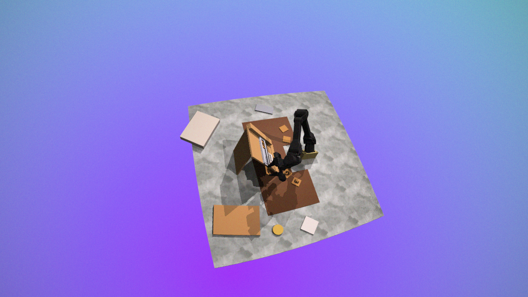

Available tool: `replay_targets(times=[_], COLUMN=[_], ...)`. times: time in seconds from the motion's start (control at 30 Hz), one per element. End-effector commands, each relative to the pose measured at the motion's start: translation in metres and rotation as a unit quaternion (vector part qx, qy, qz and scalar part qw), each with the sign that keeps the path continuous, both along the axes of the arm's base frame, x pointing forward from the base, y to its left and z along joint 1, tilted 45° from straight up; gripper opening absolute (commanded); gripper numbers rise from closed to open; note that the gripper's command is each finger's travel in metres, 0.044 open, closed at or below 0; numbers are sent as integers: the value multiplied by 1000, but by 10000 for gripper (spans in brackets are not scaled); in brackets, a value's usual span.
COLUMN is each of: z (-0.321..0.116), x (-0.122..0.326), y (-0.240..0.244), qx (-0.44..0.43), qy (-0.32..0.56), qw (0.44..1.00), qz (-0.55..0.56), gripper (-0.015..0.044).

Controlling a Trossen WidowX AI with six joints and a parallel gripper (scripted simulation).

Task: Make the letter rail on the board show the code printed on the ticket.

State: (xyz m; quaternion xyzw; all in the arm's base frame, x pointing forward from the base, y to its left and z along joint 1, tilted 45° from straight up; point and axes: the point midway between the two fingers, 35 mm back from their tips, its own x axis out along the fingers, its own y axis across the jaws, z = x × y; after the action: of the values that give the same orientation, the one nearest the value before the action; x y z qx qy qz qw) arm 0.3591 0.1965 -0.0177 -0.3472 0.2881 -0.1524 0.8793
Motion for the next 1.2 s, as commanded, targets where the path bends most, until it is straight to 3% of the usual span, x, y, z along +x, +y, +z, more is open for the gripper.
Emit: replay_targets(times=[0.0,1.17], z=[2,14], x=[0,-1], y=[-1,-13], qx=[2,1], qy=[0,1], qw=[1000,1000], qz=[2,1], gripper=[0,0])
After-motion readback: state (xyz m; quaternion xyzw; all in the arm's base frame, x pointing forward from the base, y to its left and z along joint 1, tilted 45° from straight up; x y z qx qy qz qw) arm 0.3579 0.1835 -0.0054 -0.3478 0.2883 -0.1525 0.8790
